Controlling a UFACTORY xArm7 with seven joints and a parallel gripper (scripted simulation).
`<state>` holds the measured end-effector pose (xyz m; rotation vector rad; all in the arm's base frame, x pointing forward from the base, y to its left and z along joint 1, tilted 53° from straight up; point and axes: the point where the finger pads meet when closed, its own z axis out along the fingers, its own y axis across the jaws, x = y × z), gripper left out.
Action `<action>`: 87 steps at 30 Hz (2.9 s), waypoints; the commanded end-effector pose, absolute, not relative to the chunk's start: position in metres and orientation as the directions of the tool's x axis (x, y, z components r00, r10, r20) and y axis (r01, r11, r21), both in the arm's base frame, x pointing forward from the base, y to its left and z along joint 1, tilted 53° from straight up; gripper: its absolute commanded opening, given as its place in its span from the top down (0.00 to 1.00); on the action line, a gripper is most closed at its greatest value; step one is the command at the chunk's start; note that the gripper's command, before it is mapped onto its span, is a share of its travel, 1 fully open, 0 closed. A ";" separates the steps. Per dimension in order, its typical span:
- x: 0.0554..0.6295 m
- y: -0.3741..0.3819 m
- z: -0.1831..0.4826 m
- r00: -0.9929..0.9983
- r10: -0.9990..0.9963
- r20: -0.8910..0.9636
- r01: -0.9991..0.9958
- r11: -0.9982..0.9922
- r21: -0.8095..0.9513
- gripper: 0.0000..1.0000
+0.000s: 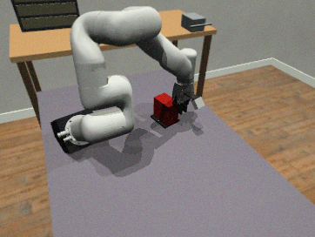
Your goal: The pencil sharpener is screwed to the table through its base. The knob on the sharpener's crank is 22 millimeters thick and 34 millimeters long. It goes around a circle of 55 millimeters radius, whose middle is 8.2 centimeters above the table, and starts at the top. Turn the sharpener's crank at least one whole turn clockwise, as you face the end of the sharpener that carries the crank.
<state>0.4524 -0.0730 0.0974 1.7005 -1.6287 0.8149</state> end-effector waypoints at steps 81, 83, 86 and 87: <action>0.455 -0.045 0.118 0.041 -0.604 0.796 -0.999 -0.032 0.027 0.46; 0.455 -0.040 0.122 0.041 -0.604 0.796 -0.999 -0.032 0.027 0.46; 0.455 -0.033 0.127 0.041 -0.604 0.796 -0.999 -0.032 0.027 0.46; 0.455 -0.031 0.128 0.041 -0.604 0.796 -0.999 -0.032 0.027 0.46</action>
